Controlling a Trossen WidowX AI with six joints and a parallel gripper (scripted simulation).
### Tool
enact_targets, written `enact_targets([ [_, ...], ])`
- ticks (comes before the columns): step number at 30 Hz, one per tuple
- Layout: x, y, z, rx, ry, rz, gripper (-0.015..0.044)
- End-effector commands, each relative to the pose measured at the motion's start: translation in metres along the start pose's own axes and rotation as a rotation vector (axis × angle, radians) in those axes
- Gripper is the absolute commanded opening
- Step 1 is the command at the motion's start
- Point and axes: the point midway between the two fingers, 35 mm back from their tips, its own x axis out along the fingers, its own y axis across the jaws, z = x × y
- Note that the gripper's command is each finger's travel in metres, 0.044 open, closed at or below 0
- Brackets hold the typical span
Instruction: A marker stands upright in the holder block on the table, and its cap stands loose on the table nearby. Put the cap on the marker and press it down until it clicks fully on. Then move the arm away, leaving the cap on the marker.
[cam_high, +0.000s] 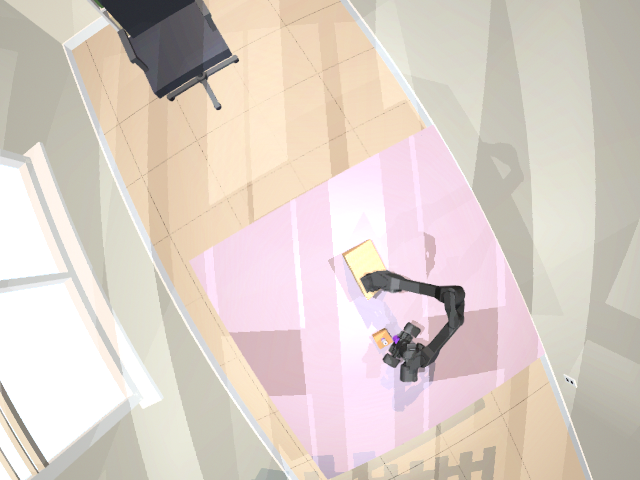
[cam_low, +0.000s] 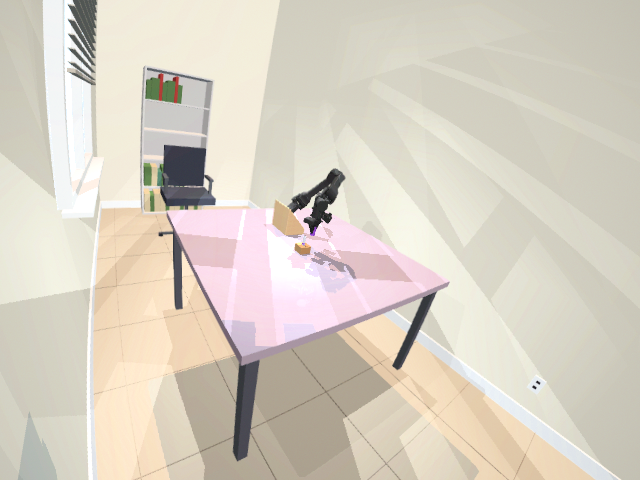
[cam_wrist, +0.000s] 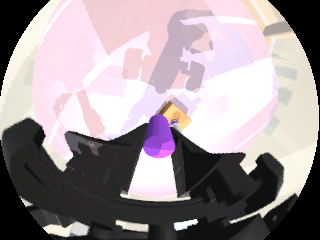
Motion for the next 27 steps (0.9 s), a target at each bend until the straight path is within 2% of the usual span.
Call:
enact_targets([
  [1, -0.007, -0.015, -0.007, -0.005, 0.001, 0.001, 0.0000],
  [13, -0.019, -0.044, -0.024, -0.009, -0.005, 0.014, 0.0000],
  [27, -0.005, -0.044, -0.023, -0.009, -0.005, 0.014, 0.0000],
])
